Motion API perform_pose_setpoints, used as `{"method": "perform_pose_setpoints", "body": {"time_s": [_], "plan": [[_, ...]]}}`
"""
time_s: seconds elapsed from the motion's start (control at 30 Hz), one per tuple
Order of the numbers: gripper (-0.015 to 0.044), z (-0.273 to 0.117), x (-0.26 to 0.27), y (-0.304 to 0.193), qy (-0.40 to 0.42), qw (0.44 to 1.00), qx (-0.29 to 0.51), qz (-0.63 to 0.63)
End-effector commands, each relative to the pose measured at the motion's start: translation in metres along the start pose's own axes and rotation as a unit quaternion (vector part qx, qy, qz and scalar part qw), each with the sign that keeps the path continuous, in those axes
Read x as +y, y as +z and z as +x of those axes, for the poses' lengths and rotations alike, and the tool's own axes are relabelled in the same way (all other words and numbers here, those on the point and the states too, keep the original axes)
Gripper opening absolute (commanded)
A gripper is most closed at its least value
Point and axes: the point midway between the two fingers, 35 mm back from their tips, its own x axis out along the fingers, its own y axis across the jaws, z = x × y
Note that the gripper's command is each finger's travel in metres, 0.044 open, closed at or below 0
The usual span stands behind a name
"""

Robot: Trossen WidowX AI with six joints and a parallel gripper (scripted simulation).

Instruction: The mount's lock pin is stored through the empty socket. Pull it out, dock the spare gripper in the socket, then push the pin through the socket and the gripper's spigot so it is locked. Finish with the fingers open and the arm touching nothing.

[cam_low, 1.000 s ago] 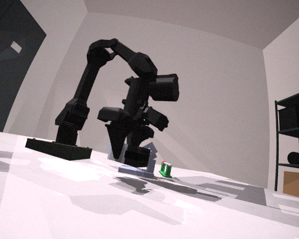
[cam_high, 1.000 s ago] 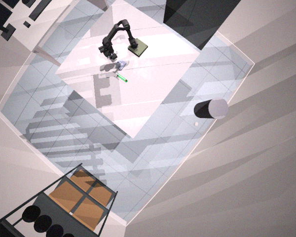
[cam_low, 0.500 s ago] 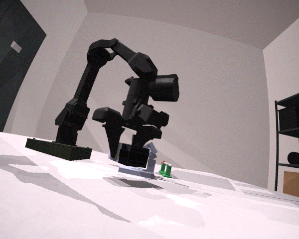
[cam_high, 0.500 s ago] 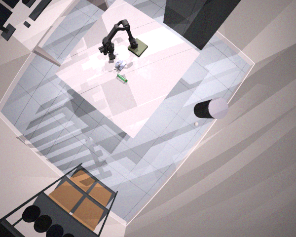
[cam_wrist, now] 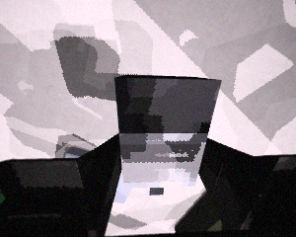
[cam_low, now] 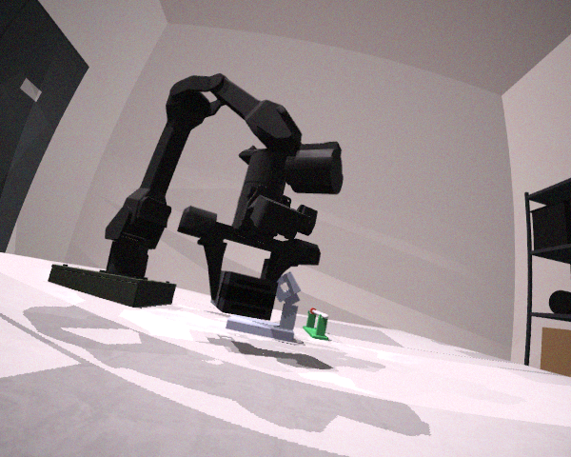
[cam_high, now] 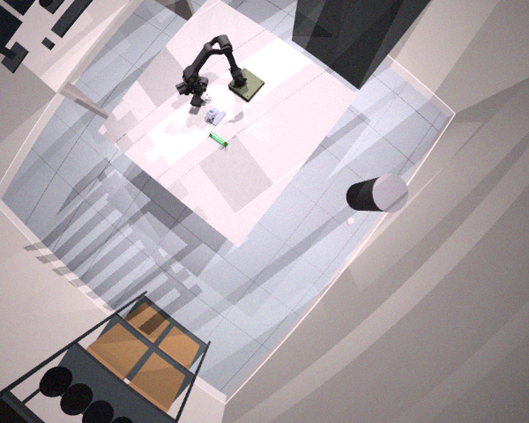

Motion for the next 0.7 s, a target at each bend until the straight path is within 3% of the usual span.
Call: {"method": "perform_pose_setpoints", "body": {"time_s": [0.0, 0.67], "plan": [[0.0000, -0.0029, 0.0020, 0.0021, 0.003, 0.999, -0.003, 0.040], [0.0000, -0.0040, 0.0032, 0.0024, 0.004, 0.959, -0.003, 0.284]]}}
